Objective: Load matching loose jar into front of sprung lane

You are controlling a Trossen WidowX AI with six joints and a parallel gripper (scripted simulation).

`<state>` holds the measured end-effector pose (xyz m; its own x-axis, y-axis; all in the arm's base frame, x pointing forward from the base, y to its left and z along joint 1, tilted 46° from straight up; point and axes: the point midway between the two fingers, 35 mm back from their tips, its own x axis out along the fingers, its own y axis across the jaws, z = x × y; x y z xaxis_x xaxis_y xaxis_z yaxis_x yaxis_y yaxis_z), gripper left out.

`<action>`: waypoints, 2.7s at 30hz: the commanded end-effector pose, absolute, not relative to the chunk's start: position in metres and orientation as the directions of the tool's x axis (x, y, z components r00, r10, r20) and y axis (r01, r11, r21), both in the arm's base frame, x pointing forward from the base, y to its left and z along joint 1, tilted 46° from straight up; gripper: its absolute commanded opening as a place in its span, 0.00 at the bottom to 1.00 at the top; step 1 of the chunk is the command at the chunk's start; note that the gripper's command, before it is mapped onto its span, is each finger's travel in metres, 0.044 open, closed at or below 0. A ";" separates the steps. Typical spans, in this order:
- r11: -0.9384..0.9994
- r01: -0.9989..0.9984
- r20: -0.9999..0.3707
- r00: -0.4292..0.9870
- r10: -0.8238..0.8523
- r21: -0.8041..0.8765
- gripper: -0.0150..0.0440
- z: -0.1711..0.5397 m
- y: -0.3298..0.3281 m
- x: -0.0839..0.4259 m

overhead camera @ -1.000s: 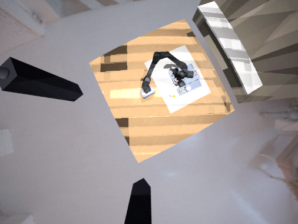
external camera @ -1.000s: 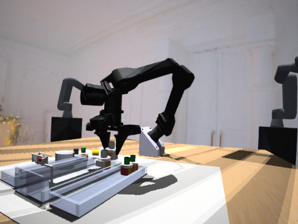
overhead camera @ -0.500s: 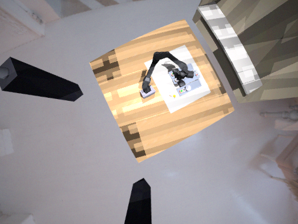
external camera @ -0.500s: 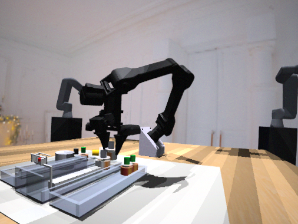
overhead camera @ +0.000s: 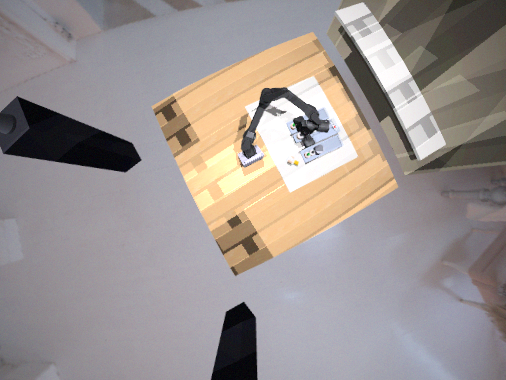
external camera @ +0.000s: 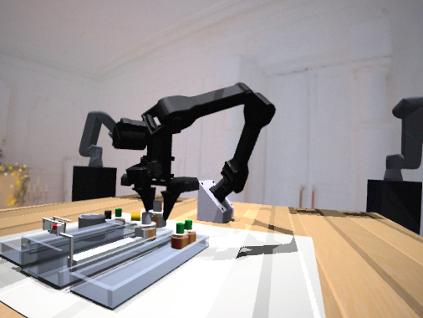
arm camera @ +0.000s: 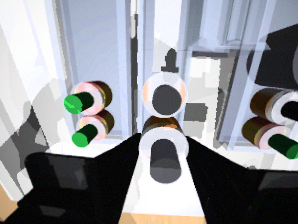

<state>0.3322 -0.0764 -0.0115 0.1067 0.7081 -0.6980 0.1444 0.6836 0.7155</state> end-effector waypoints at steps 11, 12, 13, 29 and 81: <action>0.685 0.133 -0.698 0.130 0.704 0.716 0.25 -0.011 -0.077 0.340; 0.685 0.133 -0.698 0.130 0.704 0.716 0.25 -0.012 -0.076 0.340; 0.685 0.133 -0.698 0.130 0.704 0.716 0.25 -0.012 -0.076 0.340; 0.685 0.133 -0.698 0.130 0.704 0.716 0.25 -0.015 -0.072 0.340; 0.684 0.133 -0.697 0.130 0.705 0.717 0.25 -0.024 -0.059 0.340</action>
<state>0.3370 -0.0616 -0.0247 0.1190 0.7014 -0.7027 0.1406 0.6887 0.7113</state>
